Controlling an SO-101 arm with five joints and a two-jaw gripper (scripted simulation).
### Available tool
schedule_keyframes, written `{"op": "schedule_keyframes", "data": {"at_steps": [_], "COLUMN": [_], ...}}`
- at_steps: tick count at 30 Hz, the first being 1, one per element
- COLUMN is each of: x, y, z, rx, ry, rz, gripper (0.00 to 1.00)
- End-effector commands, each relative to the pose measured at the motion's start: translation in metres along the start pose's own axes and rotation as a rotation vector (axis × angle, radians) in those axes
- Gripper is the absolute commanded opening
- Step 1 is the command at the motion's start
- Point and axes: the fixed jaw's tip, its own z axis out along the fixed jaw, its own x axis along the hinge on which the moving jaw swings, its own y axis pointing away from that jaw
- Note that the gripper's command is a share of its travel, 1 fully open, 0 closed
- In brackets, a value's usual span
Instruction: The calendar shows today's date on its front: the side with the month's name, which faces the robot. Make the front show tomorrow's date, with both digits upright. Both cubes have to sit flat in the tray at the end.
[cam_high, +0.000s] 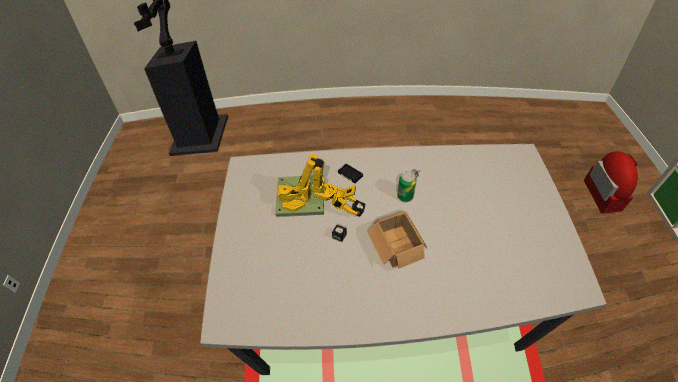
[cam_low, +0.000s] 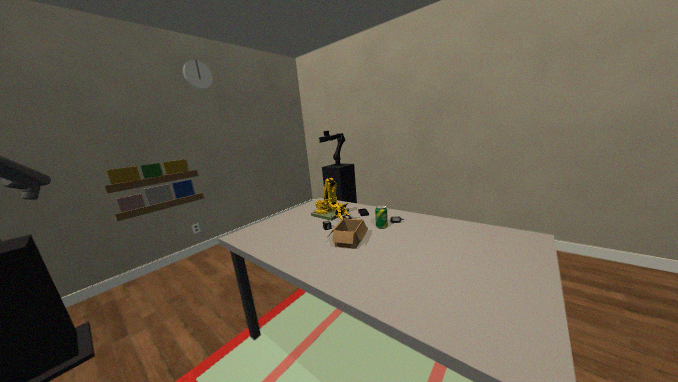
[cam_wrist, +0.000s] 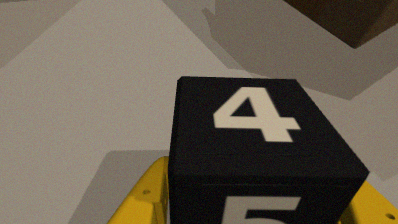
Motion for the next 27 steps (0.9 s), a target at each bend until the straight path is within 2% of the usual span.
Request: {"op": "schedule_keyframes", "data": {"at_steps": [1,27], "x": [-0.0004,0.0023], "y": [-0.0021,-0.0021], "z": [0.0020,0.0031], "rx": [0.008,0.008], "ry": [-0.017,-0.017], "rz": [-0.004,-0.004], "gripper": [0.00,0.01]}}
